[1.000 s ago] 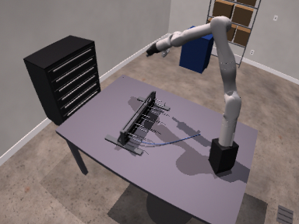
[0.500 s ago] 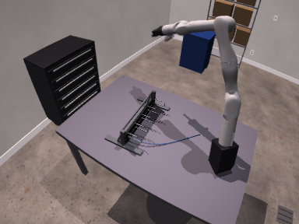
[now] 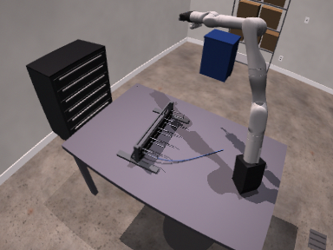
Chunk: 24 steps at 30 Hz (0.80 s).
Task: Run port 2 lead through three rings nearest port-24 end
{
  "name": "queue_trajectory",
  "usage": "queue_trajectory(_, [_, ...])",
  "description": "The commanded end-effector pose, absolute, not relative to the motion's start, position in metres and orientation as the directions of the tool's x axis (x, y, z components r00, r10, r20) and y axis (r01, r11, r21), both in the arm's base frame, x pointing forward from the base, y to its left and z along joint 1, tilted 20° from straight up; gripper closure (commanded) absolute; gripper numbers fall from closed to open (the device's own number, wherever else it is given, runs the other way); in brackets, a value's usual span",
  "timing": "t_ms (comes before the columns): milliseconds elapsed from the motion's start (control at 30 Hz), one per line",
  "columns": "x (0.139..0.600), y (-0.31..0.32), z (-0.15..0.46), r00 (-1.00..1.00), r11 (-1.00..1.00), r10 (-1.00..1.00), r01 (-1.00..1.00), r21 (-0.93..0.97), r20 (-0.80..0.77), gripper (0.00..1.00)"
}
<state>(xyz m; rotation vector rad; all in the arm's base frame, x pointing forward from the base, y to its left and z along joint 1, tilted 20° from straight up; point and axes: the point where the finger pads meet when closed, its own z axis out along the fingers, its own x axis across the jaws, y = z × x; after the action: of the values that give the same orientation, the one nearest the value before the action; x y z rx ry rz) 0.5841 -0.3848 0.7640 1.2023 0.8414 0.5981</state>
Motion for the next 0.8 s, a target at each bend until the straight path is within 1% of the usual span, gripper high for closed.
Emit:
queue_trajectory(0, [0.562, -0.401, 0.798, 0.605, 0.284, 0.766, -0.015, 0.959, -0.217, 1.0])
queue_trajectory(167, [0.533, -0.416, 0.848, 0.643, 0.298, 0.747, -0.095, 0.95, -0.17, 1.0])
queue_trajectory(233, [0.533, -0.416, 0.848, 0.643, 0.298, 0.747, -0.095, 0.95, -0.17, 1.0])
queue_trajectory(267, [0.517, -0.422, 0.873, 0.66, 0.308, 0.736, -0.135, 0.942, -0.146, 1.0])
queue_trajectory(733, [0.415, -0.438, 1.003, 0.726, 0.384, 0.687, -0.332, 0.862, -0.027, 1.0])
queue_trajectory(767, [0.415, -0.438, 1.003, 0.726, 0.384, 0.687, -0.332, 0.862, -0.027, 1.0])
